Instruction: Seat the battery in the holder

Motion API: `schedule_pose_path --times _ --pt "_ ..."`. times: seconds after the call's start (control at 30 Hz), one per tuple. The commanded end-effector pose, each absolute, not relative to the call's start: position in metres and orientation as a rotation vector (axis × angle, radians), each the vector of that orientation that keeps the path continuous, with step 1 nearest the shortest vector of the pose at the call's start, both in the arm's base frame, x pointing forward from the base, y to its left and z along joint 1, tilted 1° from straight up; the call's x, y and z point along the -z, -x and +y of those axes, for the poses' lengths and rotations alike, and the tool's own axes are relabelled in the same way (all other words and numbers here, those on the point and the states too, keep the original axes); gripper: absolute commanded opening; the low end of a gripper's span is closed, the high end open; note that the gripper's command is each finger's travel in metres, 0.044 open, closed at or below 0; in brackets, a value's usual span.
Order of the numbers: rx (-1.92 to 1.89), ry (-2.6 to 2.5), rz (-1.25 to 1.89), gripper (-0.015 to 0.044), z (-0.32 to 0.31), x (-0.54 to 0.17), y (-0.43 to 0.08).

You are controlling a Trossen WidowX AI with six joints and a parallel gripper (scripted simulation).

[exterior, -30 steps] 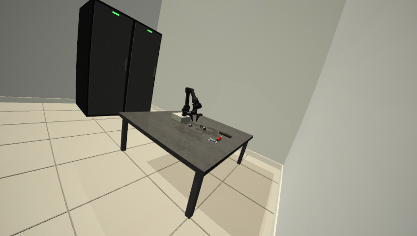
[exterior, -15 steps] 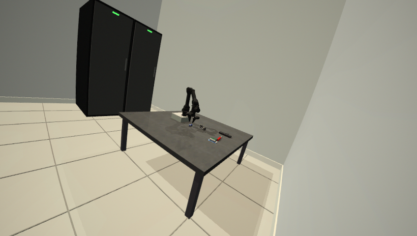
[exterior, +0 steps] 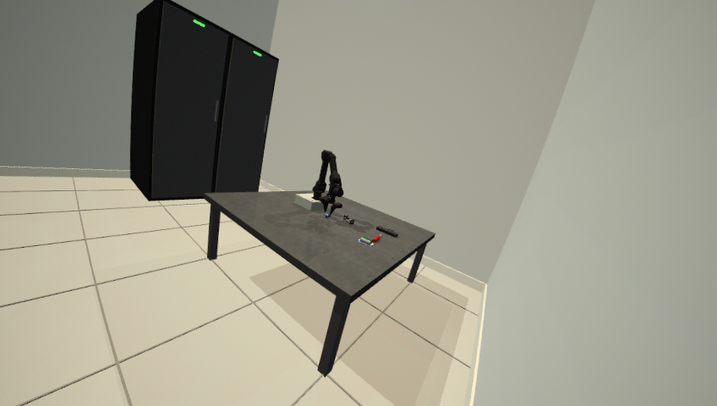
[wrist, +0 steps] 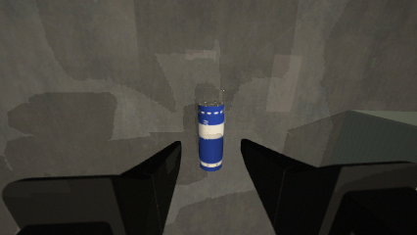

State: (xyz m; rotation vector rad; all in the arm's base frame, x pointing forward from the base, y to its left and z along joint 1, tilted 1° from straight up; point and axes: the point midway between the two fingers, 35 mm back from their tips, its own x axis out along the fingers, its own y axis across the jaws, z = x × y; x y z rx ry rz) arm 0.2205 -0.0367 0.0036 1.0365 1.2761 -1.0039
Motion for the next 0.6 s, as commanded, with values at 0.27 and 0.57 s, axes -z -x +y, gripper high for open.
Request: schedule_pose_path --times 0.27,0.57 --pt "1.004 -1.044 1.278 0.0240 -0.036 0.017 -0.220" --pt "1.004 -1.044 1.278 0.0188 -0.036 0.026 -0.220"
